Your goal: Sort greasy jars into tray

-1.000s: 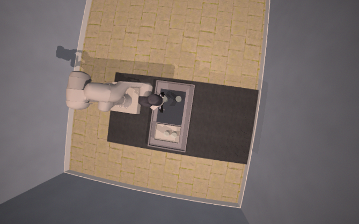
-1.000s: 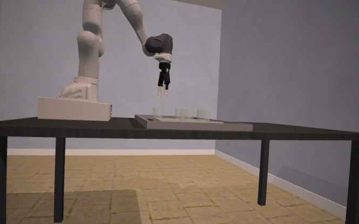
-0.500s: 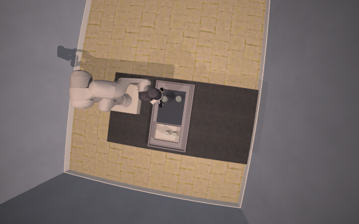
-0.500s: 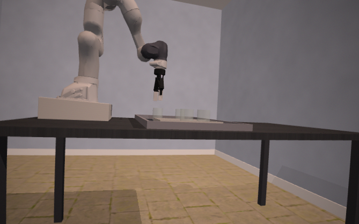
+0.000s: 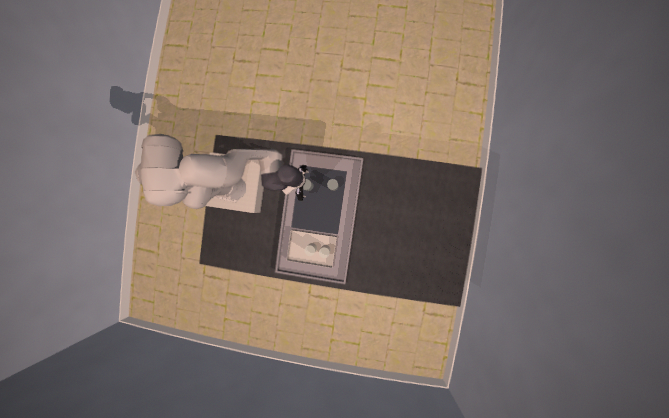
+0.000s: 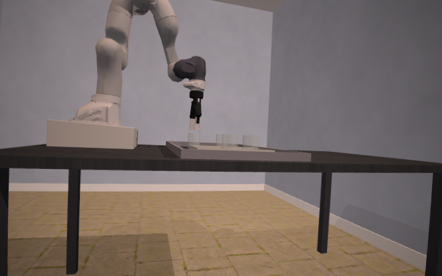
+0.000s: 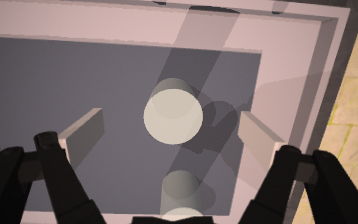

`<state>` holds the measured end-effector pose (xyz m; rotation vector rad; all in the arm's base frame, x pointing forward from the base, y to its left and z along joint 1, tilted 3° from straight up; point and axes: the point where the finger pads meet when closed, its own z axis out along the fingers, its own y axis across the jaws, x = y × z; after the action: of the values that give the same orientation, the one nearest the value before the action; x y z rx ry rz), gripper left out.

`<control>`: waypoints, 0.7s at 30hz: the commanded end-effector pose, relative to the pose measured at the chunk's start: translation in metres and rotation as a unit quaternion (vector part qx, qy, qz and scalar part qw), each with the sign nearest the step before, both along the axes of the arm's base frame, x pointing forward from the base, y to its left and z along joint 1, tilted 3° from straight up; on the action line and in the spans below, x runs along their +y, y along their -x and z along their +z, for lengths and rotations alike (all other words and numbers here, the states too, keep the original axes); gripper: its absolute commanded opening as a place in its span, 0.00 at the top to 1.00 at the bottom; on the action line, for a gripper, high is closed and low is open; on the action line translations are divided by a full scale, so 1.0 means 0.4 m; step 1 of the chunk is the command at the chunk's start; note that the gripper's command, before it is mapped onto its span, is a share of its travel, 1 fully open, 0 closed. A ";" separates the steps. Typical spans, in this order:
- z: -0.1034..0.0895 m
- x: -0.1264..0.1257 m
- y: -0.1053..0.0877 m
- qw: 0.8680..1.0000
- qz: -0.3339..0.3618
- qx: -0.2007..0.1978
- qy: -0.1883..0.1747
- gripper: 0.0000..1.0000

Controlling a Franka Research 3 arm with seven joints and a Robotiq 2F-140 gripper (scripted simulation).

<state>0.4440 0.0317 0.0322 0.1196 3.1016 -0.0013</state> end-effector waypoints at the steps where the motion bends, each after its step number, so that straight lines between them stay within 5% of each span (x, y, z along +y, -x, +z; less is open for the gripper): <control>1: 0.001 0.000 -0.009 1.000 -0.015 -0.005 0.001 0.00; 21: -0.074 0.000 -0.013 1.000 -0.015 -0.005 0.001 0.00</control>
<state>0.4446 0.0313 0.0063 0.1340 3.1036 -0.0037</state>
